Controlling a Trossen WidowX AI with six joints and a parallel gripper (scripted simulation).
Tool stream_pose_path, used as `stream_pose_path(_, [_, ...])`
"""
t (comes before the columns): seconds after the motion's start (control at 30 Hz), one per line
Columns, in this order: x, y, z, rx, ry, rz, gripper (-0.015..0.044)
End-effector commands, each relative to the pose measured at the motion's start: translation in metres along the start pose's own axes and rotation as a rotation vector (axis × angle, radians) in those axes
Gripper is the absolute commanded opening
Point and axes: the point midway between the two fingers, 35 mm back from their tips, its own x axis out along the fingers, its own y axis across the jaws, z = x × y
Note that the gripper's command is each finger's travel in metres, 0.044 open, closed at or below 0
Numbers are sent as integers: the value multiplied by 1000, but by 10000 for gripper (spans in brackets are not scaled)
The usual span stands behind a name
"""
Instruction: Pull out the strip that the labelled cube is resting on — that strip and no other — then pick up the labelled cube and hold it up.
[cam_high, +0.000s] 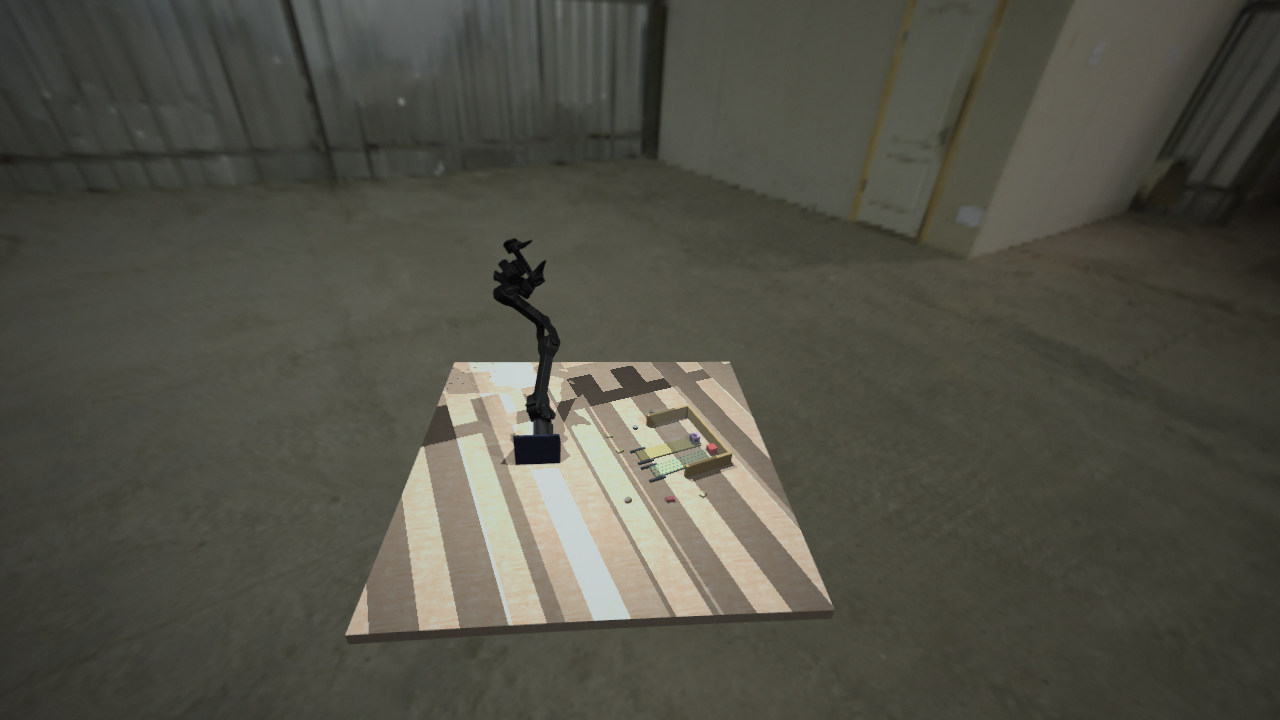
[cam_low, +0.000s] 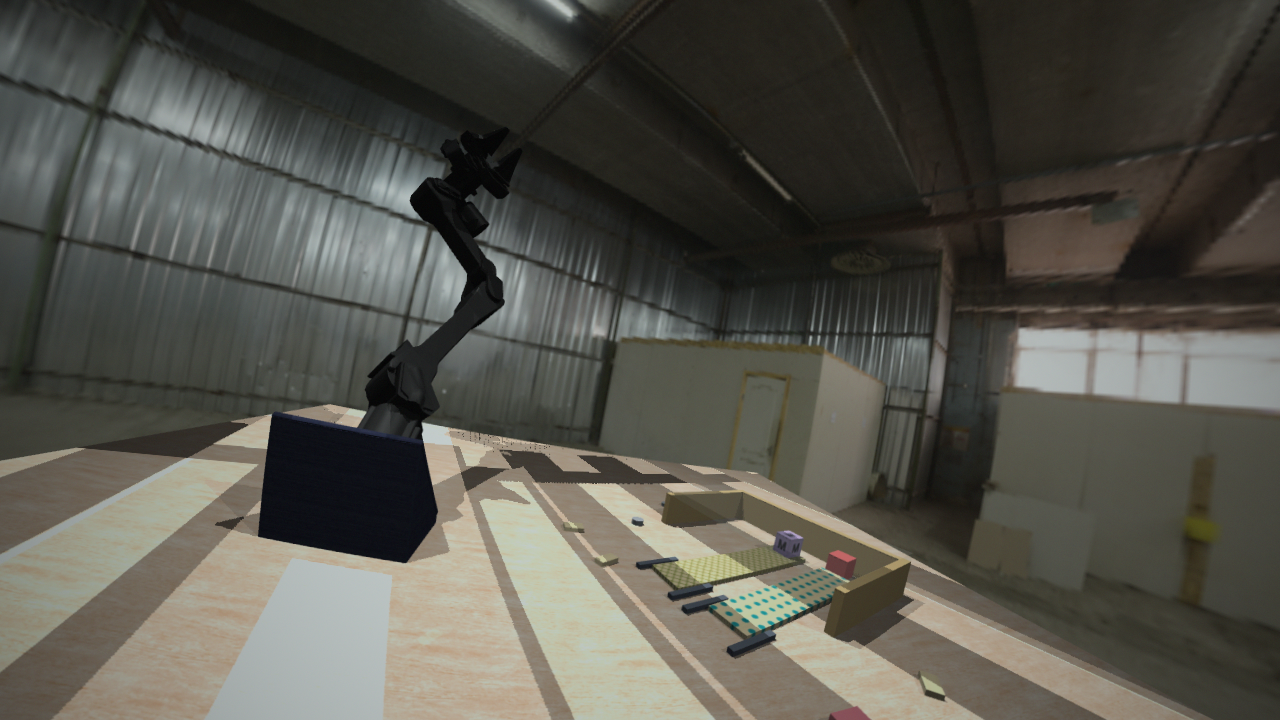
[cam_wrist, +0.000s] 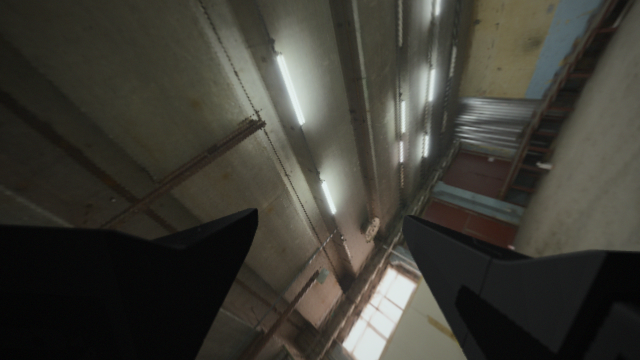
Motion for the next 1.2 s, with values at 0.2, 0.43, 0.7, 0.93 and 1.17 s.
stream_pose_path(0.2, [17,-5,22,355,78,-42,400])
stream_pose_path(0.43, [58,-31,63,1001,148,-172,400])
stream_pose_path(0.7, [113,-93,102,1750,83,-378,400])
stream_pose_path(0.93, [158,-179,121,2391,-158,-568,400])
stream_pose_path(1.17, [182,-288,120,2948,-627,-683,400])
